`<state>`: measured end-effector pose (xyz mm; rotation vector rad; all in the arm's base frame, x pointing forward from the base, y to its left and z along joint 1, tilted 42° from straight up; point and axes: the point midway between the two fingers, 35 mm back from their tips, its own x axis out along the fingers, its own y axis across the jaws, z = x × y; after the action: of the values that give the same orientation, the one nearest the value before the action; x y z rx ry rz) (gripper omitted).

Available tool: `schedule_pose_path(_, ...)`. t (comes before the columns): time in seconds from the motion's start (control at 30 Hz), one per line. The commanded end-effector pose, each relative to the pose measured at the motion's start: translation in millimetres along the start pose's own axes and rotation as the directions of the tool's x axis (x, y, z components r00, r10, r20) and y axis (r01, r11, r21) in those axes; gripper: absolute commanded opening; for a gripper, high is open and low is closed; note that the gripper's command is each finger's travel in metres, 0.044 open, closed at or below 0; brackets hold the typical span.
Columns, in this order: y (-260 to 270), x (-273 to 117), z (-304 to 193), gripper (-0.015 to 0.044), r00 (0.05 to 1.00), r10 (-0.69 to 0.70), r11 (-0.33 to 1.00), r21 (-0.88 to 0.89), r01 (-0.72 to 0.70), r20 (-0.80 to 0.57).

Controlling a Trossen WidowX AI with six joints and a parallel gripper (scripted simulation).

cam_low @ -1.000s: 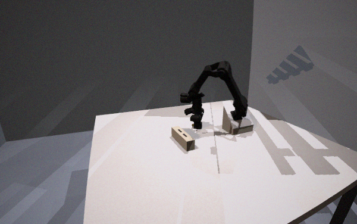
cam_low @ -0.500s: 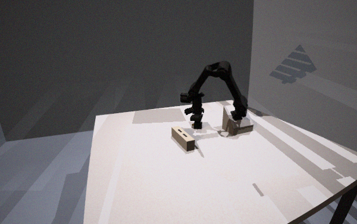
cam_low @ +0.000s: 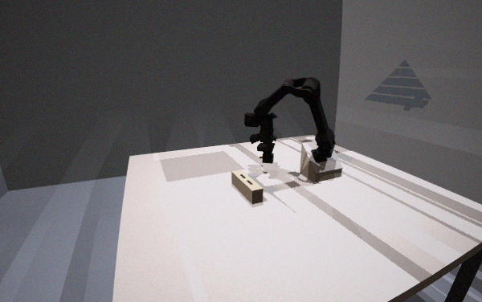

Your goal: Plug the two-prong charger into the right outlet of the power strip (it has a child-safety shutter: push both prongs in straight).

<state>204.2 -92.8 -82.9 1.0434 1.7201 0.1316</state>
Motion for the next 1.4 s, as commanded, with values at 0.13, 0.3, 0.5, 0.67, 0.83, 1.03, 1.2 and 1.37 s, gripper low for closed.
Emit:
schedule_pose_path(0.13, 10, 2, 0, 0.0000, 1.000, -0.011, 0.998, -0.059, 0.011, -0.004)
schedule_pose_path(0.3, 19, 6, 0, 0.0000, 1.000, -0.018, 0.993, -0.113, 0.018, 0.000)
schedule_pose_path(0.5, 31, 10, 0, 0.0000, 1.000, -0.025, 0.984, -0.177, 0.026, 0.004)
schedule_pose_path(0.67, 41, 14, 0, 0.0000, 1.000, -0.030, 0.973, -0.230, 0.031, 0.008)
schedule_pose_path(0.83, 51, 18, -1, 0.0000, 0.999, -0.034, 0.958, -0.283, 0.035, 0.010)
schedule_pose_path(1.03, 62, 23, -3, 0.0000, 0.999, -0.037, 0.937, -0.346, 0.039, 0.013)
schedule_pose_path(1.2, 72, 28, -4, 0.0000, 0.999, -0.039, 0.916, -0.398, 0.041, 0.014)
schedule_pose_path(1.37, 82, 32, -7, 0.0000, 0.999, -0.040, 0.893, -0.449, 0.042, 0.014)
